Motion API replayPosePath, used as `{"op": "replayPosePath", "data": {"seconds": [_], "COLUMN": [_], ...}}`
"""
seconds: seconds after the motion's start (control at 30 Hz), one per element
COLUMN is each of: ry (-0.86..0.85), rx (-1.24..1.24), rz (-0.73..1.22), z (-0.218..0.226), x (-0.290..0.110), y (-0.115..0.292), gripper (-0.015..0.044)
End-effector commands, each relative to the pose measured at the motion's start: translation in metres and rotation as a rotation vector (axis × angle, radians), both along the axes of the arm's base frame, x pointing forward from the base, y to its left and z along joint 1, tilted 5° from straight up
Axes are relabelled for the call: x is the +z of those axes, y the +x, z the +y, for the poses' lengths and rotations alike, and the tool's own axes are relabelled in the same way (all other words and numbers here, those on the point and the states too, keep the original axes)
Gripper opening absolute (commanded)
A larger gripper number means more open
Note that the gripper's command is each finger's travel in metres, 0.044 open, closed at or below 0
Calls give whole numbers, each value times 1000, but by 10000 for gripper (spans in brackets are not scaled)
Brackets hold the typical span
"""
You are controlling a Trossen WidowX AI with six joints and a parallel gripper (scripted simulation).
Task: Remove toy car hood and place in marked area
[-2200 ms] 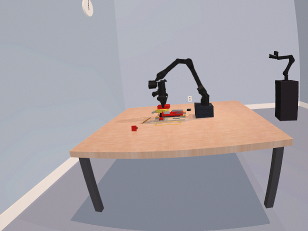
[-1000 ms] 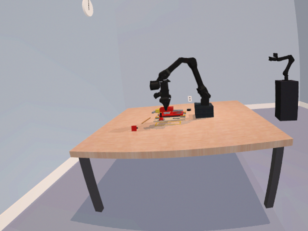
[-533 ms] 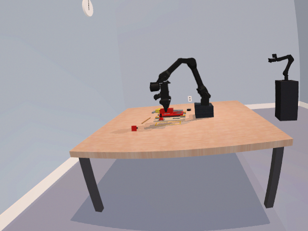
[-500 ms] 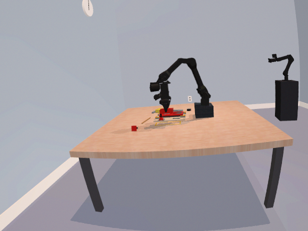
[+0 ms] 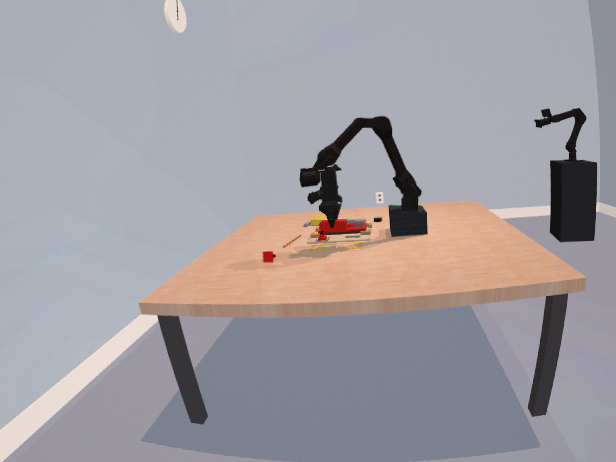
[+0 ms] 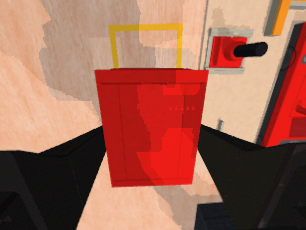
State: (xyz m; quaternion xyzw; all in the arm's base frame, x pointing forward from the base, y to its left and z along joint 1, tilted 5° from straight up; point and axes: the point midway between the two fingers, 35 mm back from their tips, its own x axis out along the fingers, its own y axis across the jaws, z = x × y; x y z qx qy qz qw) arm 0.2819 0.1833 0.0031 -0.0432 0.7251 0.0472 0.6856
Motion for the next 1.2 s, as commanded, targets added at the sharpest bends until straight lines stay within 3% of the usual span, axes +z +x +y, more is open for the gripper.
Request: {"op": "replayPosePath", "data": {"seconds": [0.0, 1.17], "ry": [2, 2], "rx": [-5, -5], "rz": [4, 4], "z": [0, 0], "x": [-4, -33], "y": [-1, -3], "gripper": [0, 0]}}
